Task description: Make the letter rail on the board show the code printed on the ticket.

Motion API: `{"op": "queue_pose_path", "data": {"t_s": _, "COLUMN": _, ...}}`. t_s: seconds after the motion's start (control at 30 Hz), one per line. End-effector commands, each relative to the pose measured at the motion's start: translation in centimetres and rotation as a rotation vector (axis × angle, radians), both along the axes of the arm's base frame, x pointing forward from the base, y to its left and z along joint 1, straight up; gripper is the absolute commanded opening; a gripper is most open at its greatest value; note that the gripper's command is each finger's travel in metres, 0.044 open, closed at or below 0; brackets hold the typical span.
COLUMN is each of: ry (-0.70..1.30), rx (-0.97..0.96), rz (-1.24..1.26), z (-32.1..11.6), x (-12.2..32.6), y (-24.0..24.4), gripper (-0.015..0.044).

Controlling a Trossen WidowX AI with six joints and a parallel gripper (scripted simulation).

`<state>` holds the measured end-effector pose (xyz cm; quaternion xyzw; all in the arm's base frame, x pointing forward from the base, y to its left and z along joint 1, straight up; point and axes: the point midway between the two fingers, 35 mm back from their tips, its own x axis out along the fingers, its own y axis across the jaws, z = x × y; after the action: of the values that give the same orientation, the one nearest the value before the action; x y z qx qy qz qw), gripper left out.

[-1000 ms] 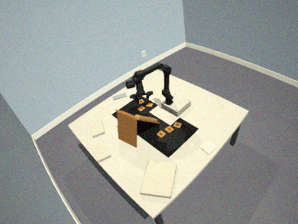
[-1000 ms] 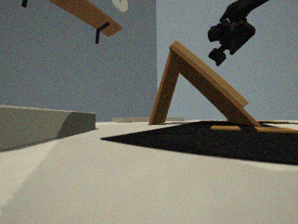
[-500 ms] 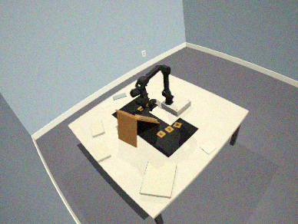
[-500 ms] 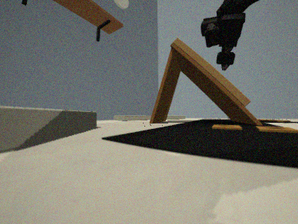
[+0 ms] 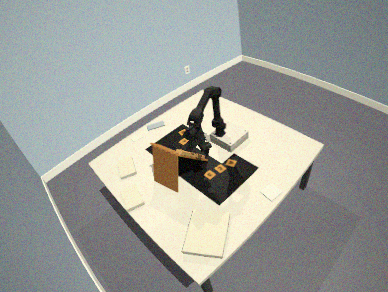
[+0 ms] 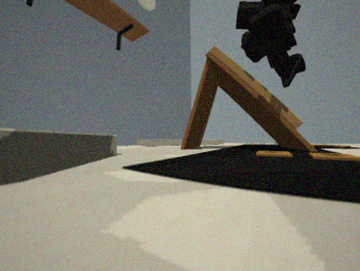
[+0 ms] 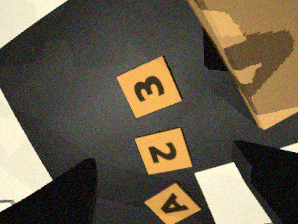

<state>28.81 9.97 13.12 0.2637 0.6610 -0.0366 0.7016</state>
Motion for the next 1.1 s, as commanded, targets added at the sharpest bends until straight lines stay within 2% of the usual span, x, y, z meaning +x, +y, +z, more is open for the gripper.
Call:
{"op": "queue_pose_path", "data": {"t_s": 0.0, "ry": 0.123, "rx": -0.030, "rz": -0.235, "z": -2.9, "x": -1.2, "y": 3.8, "gripper": 0.0340}}
{"op": "queue_pose_path", "data": {"t_s": 0.1, "ry": 0.172, "rx": -0.049, "rz": -0.387, "z": -4.0, "x": -1.7, "y": 4.3, "gripper": 0.0340}}
{"op": "queue_pose_path", "data": {"t_s": 0.4, "ry": 0.295, "rx": -0.131, "rz": -1.109, "z": -8.7, "x": -4.2, "y": 6.3, "gripper": 0.0340}}
{"op": "queue_pose_path", "data": {"t_s": 0.53, "ry": 0.298, "rx": -0.142, "rz": -1.300, "z": -9.8, "x": -5.1, "y": 6.8, "gripper": 0.0340}}
{"op": "queue_pose_path", "data": {"t_s": 1.07, "ry": 0.299, "rx": -0.143, "rz": -1.309, "z": -9.9, "x": -5.7, "y": 7.2, "gripper": 0.0340}}
